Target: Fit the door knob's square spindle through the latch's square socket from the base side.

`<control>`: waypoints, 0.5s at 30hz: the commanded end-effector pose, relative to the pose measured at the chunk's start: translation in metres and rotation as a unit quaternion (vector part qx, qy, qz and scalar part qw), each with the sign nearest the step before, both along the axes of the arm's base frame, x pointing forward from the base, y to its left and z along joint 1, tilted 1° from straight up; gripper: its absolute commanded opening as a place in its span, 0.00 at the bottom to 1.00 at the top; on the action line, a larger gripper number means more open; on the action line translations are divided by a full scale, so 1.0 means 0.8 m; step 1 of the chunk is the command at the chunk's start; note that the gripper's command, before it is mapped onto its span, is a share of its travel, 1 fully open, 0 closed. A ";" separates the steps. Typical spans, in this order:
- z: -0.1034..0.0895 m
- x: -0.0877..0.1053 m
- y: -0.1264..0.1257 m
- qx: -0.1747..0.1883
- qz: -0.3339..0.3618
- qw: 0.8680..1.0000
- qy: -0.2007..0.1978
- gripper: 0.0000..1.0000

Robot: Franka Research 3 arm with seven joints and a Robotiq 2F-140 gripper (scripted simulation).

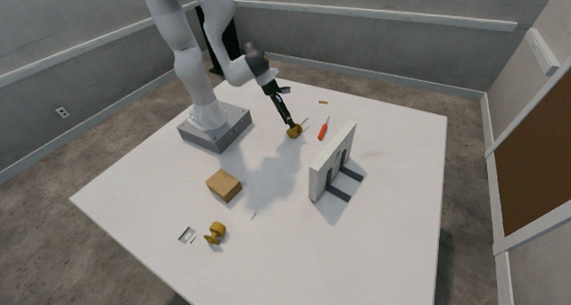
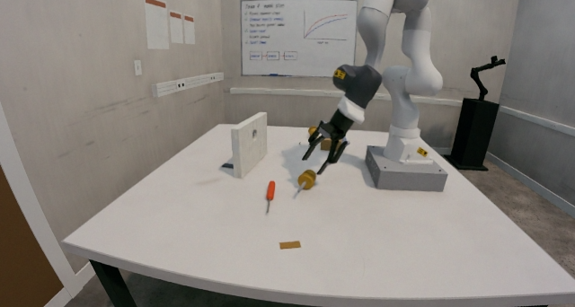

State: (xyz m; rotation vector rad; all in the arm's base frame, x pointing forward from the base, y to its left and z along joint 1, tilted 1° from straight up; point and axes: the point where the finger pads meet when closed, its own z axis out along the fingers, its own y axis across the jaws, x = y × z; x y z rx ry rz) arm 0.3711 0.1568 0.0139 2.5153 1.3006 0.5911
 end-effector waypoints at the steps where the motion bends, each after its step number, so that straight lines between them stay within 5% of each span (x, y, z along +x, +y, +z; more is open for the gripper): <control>1: -0.003 -0.004 0.007 -0.063 0.112 0.990 0.053 0.57; 8: -0.009 -0.002 0.007 -0.097 0.172 0.977 0.081 0.57; 15: -0.023 0.003 0.006 -0.097 0.172 0.977 0.081 0.57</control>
